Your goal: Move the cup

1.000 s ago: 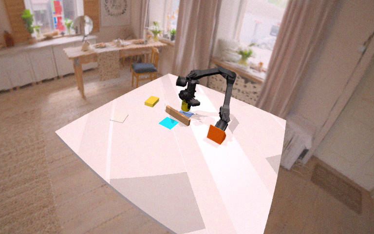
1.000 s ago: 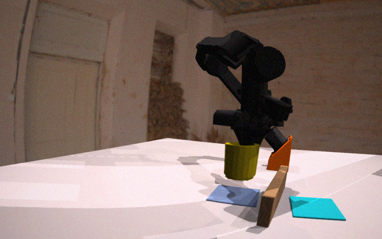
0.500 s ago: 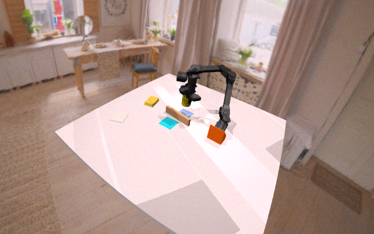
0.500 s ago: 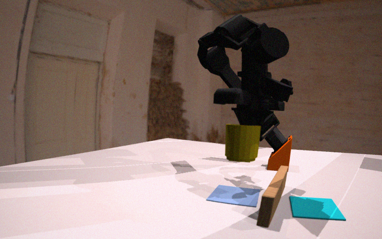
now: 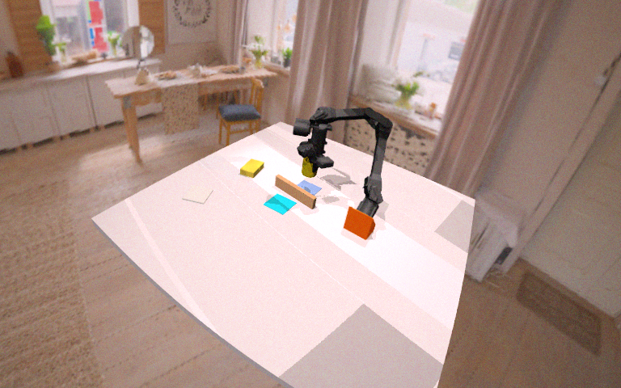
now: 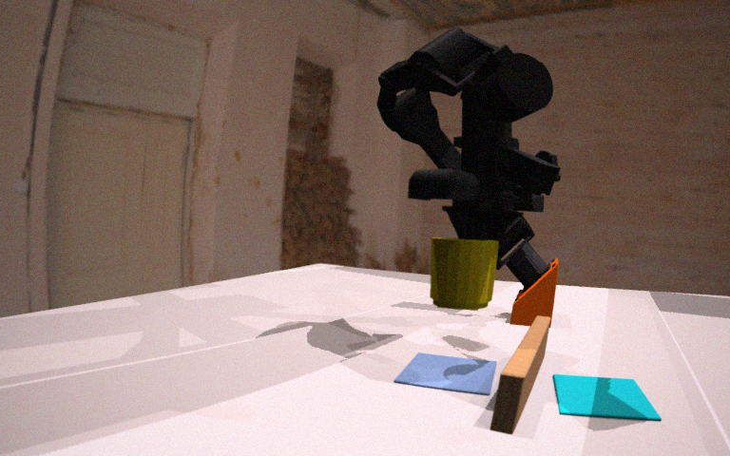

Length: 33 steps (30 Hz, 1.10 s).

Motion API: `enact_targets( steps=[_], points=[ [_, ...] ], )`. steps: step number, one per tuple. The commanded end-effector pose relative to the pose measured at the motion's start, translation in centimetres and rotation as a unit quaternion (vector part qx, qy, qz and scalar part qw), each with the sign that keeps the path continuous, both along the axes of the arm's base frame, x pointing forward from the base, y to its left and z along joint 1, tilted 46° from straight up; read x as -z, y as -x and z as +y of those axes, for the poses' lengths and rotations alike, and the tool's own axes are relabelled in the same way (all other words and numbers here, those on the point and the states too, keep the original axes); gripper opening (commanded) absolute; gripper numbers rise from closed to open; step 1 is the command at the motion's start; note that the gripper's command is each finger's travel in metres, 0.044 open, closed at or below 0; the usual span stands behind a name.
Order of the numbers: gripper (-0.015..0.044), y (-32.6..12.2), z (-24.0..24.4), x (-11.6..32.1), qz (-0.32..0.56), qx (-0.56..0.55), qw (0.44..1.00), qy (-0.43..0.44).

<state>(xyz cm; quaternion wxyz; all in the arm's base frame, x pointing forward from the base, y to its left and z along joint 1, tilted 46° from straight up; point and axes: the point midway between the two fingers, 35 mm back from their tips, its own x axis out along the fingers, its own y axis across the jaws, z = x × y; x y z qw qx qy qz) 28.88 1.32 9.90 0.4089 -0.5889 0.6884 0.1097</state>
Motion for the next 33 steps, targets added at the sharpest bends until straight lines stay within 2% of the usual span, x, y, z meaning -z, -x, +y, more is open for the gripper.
enact_targets(
  steps=[1,33],
  points=[
    [0.0000,0.0,0.1,0.1,0.000,0.000,1.000,0.000],
    [0.0000,-0.8,5.6,5.3,-0.001,0.003,1.000,-0.004]
  ],
)
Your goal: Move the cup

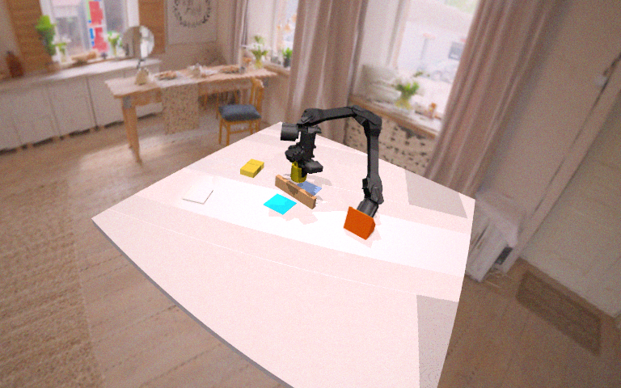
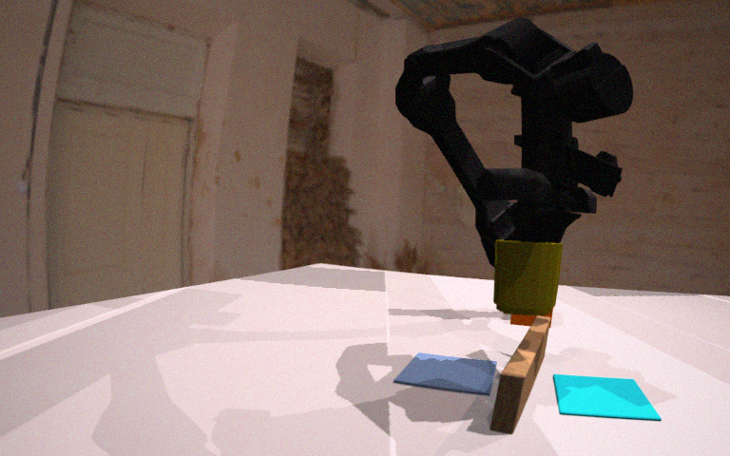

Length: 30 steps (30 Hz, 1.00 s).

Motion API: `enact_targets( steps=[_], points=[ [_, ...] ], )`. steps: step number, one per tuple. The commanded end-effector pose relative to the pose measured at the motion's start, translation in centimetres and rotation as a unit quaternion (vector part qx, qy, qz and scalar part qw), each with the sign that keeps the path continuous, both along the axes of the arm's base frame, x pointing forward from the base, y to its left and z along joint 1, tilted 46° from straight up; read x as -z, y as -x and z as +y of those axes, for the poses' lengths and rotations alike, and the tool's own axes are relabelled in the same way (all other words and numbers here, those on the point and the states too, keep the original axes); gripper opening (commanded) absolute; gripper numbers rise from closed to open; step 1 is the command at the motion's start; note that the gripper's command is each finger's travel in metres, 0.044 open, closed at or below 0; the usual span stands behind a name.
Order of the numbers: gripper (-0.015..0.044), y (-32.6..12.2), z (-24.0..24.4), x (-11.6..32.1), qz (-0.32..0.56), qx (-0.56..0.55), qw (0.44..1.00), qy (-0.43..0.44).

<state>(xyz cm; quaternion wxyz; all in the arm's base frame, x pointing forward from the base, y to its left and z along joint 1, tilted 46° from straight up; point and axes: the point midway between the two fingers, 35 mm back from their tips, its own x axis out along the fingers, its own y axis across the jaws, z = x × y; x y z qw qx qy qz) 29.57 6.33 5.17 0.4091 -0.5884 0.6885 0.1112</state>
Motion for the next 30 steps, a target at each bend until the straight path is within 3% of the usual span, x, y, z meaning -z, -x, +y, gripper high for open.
enact_targets(
  steps=[1,30],
  points=[
    [0.0000,-0.1,0.7,0.7,-0.002,0.003,1.000,-0.003],
    [0.0000,-0.6,5.6,5.3,-0.003,0.004,1.000,-0.005]
  ],
)
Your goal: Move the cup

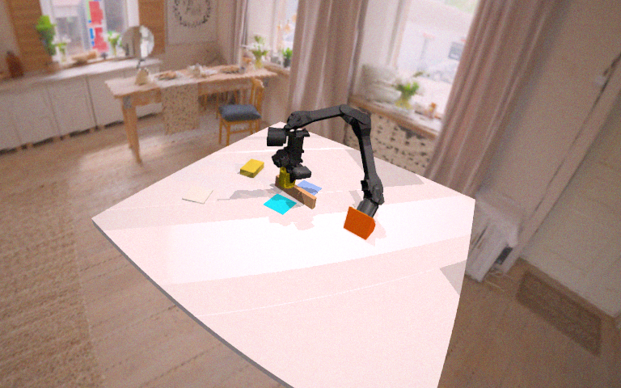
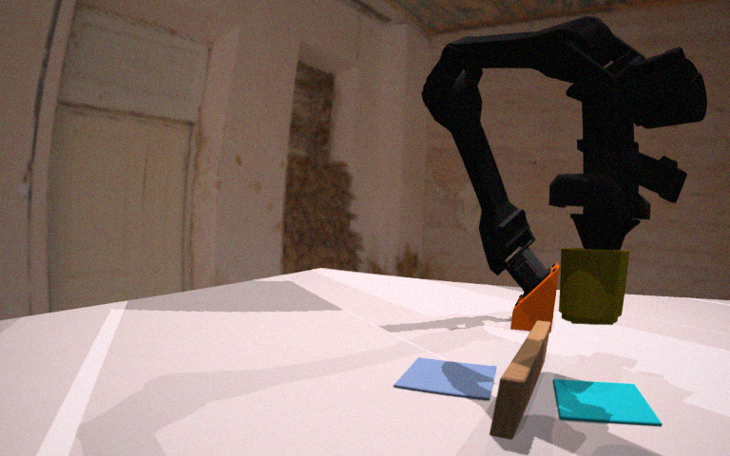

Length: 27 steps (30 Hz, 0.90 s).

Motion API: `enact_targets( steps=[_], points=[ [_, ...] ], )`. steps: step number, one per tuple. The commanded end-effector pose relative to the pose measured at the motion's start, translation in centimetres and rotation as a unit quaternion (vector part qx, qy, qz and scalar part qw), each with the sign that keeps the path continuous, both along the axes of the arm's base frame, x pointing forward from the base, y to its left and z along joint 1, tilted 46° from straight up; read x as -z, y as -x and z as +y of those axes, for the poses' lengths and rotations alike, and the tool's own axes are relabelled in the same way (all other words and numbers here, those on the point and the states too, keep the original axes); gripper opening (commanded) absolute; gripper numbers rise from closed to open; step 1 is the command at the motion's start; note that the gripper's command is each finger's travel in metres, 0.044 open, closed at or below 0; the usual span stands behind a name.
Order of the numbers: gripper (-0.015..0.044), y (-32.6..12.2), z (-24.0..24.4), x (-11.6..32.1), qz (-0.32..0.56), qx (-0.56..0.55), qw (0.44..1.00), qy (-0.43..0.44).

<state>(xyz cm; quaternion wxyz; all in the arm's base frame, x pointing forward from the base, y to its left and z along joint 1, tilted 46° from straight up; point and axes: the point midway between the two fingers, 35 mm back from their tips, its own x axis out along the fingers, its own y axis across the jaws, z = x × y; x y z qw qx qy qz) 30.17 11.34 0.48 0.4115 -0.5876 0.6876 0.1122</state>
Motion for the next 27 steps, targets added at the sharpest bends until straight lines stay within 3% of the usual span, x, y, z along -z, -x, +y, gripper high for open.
enact_targets(
  steps=[1,27],
  points=[
    [0.0000,0.0,0.7,0.7,-0.001,0.004,1.000,-0.003],
    [0.0000,-0.2,0.6,3.4,-0.002,0.004,1.000,-0.003]
  ],
)
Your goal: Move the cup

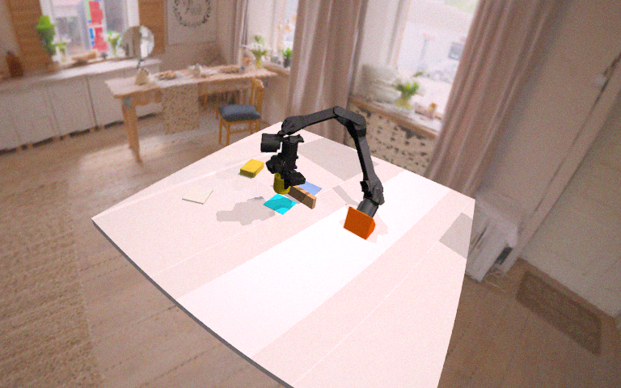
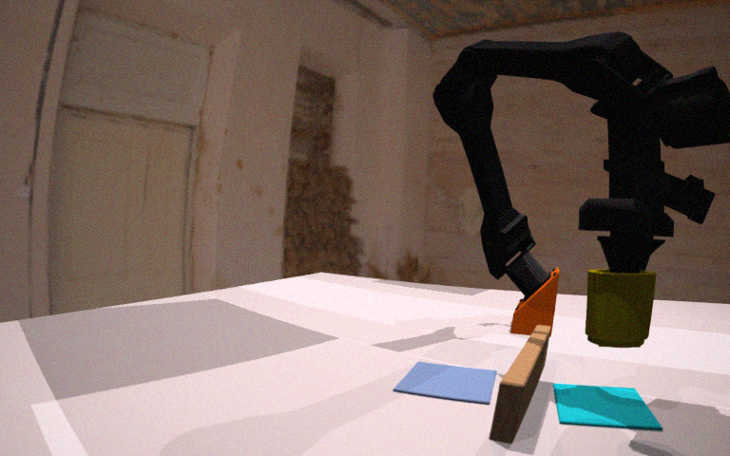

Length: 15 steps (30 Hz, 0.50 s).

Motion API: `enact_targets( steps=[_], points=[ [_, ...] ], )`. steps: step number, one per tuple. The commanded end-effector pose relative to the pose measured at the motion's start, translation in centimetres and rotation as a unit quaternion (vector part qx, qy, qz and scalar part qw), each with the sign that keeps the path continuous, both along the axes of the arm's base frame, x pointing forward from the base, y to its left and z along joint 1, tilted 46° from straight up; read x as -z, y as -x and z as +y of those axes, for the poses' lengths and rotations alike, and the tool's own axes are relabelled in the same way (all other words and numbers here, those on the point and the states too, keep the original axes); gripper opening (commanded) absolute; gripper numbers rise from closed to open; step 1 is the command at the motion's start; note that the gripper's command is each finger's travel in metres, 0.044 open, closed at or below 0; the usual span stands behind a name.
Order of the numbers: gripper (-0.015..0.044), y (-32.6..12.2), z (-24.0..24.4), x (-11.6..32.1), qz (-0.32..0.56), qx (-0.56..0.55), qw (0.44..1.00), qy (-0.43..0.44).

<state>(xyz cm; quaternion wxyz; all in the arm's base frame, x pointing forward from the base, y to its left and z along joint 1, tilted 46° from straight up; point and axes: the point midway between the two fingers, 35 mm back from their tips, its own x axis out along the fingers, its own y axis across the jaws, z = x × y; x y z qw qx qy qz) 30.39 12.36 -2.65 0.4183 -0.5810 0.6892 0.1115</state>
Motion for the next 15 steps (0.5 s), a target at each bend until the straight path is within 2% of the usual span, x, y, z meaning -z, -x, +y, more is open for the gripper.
enact_targets(
  steps=[1,15],
  points=[
    [0.0000,0.0,-0.5,0.4,0.002,-0.003,1.000,0.003],
    [0.0000,-0.1,-1.9,1.9,0.002,-0.003,1.000,0.004]
  ],
)
